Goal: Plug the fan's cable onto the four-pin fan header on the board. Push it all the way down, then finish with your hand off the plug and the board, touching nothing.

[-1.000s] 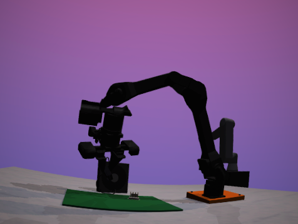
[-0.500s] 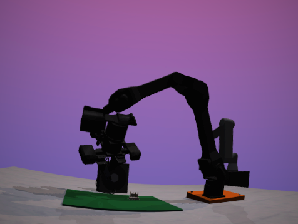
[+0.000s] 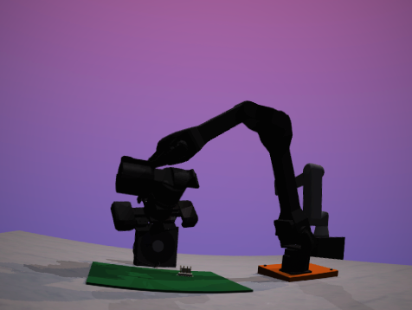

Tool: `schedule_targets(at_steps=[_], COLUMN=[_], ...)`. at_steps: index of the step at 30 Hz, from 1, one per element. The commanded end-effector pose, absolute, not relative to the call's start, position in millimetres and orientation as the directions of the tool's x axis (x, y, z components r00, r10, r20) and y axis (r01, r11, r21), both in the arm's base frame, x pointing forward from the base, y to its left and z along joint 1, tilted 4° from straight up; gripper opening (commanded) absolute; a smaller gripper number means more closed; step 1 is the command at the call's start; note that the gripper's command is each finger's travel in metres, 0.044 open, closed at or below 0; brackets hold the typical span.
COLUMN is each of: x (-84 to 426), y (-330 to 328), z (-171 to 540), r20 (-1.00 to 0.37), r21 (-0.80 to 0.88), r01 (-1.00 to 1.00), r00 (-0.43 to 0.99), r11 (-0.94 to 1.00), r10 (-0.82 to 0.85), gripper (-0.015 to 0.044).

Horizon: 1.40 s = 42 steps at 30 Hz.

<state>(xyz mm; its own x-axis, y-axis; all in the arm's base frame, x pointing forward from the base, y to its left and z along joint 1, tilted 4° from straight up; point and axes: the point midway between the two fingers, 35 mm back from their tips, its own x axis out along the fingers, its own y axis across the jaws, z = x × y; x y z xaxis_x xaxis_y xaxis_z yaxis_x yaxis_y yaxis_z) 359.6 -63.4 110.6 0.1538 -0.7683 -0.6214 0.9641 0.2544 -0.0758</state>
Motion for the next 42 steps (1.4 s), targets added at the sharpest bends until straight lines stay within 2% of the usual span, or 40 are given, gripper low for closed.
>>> schedule_targets(at_steps=[1,27,42], x=[359.2,350.2,350.0], y=[-61.0,-37.9,-38.4], z=[114.5,128.8,130.4], r20=[-0.566,-0.239,-0.255], r21=[-0.050,0.073,0.057], r01=[0.966,0.947,0.948], r00=[0.181,0.321,0.316], r11=[0.253,0.312,0.312], r10=[-0.804,-0.917,-0.914], gripper=[0.0000,0.0000,0.0000])
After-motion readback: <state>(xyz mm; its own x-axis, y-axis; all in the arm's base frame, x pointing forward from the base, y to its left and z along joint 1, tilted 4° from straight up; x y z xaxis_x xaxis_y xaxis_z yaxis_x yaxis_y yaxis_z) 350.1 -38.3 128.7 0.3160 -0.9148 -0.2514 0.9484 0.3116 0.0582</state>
